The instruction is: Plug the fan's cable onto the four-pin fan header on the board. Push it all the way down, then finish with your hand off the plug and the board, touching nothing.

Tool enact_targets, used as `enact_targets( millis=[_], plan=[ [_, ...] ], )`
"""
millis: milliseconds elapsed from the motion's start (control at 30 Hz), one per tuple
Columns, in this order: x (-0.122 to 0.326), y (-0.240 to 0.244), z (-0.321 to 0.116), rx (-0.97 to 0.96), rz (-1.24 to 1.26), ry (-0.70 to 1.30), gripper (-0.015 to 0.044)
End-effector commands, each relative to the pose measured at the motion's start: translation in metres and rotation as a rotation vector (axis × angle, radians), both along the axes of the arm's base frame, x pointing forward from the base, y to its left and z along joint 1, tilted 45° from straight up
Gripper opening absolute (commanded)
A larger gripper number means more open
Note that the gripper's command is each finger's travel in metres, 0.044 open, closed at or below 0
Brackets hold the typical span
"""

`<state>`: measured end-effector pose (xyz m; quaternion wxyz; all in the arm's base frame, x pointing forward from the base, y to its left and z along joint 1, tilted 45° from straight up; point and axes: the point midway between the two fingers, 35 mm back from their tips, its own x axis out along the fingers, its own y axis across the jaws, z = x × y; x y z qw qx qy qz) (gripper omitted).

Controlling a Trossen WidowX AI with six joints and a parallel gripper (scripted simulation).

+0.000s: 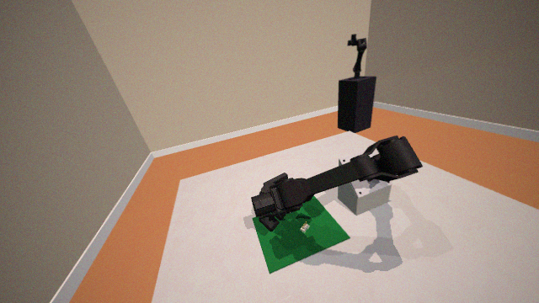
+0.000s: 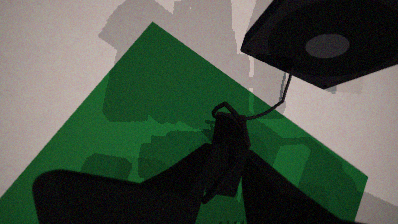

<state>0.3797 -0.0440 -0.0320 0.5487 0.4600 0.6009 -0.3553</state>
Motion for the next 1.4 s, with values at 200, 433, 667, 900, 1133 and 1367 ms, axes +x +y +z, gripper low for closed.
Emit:
enact_targets(
  millis=[200,433,667,900,1133,1367],
  plan=[
    [0.0,0.002,0.0,-0.134,-0.026,-0.029,0.0],
    [0.001,0.003,0.001,-0.224,-0.048,-0.06,0.0],
    [0.002,0.005,0.003,-0.311,-0.075,-0.098,0.0],
    [0.002,0.007,0.006,-0.392,-0.104,-0.144,0.0],
    [0.003,0.009,0.011,-0.468,-0.138,-0.196,0.0],
    [0.003,0.011,0.018,-0.539,-0.175,-0.256,0.0]
  ],
)
